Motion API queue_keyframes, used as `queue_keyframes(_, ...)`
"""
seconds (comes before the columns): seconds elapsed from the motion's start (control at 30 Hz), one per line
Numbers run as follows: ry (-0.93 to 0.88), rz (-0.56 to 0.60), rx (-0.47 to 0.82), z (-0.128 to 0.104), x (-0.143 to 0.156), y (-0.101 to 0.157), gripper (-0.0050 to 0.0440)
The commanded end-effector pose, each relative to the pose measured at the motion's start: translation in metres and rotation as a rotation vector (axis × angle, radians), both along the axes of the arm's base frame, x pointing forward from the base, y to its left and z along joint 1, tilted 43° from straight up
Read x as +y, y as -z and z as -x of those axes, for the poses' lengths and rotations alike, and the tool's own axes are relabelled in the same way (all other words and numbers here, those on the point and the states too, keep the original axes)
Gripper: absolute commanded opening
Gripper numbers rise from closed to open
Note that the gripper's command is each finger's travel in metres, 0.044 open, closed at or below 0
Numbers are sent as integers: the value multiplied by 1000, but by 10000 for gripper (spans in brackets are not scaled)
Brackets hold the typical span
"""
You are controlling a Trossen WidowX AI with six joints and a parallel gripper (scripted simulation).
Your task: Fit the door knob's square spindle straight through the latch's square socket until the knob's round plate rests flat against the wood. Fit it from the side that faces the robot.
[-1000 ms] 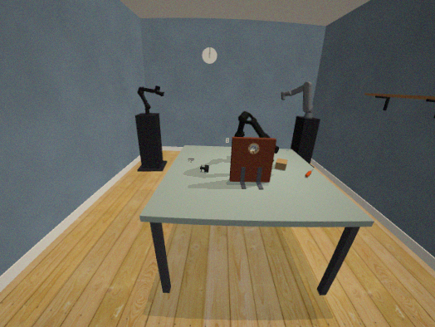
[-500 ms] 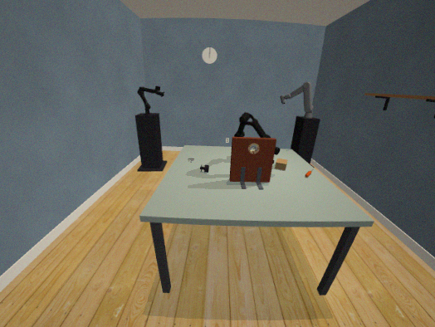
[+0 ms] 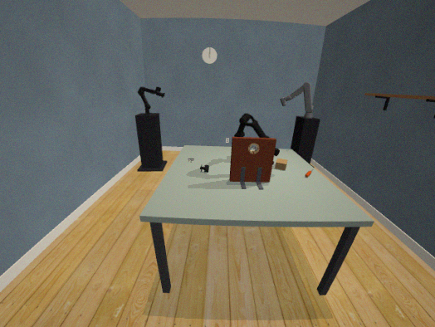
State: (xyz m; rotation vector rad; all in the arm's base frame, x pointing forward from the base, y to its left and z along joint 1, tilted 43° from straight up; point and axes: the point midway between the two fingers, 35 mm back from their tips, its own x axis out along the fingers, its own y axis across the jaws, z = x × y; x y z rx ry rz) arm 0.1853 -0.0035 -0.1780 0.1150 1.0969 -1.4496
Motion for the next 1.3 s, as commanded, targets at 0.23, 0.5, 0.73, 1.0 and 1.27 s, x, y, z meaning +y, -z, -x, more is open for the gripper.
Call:
queue_keyframes(0.23,2,1,-1,0,0,0,288)
queue_keyframes(0.5,2,1,-1,0,0,0,440)
queue_keyframes(0.73,2,1,-1,0,0,0,440)
queue_keyframes(1.0,0,0,0,-3,24,-27,440)
queue_keyframes(1.27,0,0,0,-6,45,-49,440)
